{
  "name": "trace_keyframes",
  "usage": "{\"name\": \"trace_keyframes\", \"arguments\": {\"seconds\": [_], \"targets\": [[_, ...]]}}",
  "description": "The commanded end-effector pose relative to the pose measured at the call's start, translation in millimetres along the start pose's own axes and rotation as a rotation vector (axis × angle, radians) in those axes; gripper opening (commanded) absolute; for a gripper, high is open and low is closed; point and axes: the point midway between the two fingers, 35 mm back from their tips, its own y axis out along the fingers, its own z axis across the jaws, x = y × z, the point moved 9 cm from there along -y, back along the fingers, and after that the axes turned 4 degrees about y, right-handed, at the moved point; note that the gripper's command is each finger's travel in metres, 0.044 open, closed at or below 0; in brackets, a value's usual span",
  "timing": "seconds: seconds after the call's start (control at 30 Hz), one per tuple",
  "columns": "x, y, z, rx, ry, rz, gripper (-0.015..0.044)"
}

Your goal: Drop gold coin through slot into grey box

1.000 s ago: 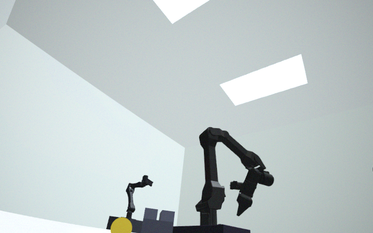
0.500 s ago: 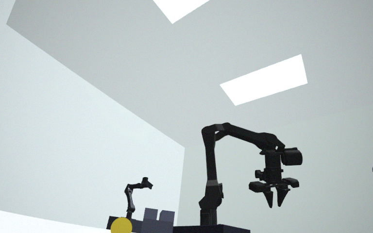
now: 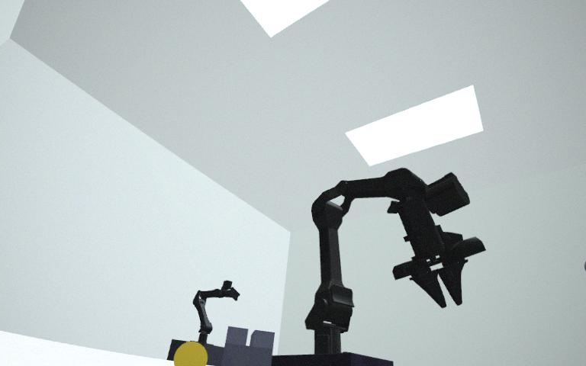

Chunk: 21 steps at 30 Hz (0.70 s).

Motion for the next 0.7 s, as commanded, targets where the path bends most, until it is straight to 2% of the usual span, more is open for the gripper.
{"name": "trace_keyframes", "arguments": {"seconds": [0.0,0.33,0.67], "targets": [[-43,-19,-20,-0.086,0.322,0.033,0.0161],[-170,-71,-26,-0.295,1.188,0.067,0.0161],[-291,-108,36,-0.475,2.124,0.018,0.0161]]}}
